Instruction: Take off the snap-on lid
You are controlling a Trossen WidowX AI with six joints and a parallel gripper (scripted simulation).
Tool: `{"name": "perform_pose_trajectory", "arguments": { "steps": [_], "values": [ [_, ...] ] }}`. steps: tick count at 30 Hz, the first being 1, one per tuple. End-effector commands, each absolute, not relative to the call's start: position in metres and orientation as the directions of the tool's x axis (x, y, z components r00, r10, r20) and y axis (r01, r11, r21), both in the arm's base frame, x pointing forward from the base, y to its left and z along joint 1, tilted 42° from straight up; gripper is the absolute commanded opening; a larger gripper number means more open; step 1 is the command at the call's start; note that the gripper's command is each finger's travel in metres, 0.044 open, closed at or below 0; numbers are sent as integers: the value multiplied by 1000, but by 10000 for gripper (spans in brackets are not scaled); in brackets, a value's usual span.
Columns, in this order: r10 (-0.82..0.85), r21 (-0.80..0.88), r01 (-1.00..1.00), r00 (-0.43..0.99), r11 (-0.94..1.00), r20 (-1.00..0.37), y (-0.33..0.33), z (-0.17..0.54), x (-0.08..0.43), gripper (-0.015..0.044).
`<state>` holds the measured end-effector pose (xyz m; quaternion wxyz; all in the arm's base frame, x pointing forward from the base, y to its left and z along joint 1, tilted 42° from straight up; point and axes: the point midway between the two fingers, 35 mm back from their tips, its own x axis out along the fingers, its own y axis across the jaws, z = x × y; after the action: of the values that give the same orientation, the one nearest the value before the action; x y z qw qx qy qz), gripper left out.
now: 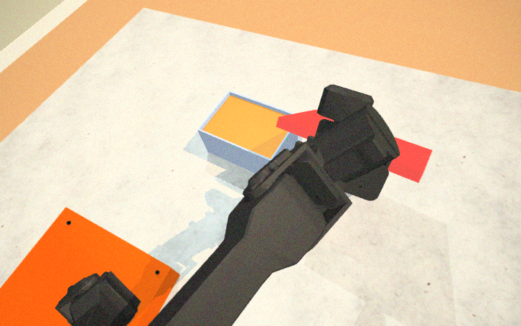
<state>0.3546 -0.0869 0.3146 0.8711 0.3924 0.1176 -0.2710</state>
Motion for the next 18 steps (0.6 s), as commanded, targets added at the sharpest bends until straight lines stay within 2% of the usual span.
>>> {"name": "perform_pose_trajectory", "arguments": {
  "steps": [1, 18],
  "values": [
    [-369, 623, 551, 834, 555, -410, -91, 324, 354, 0],
    [-369, 623, 551, 835, 556, -409, -103, 325, 353, 0]
  ]
}}
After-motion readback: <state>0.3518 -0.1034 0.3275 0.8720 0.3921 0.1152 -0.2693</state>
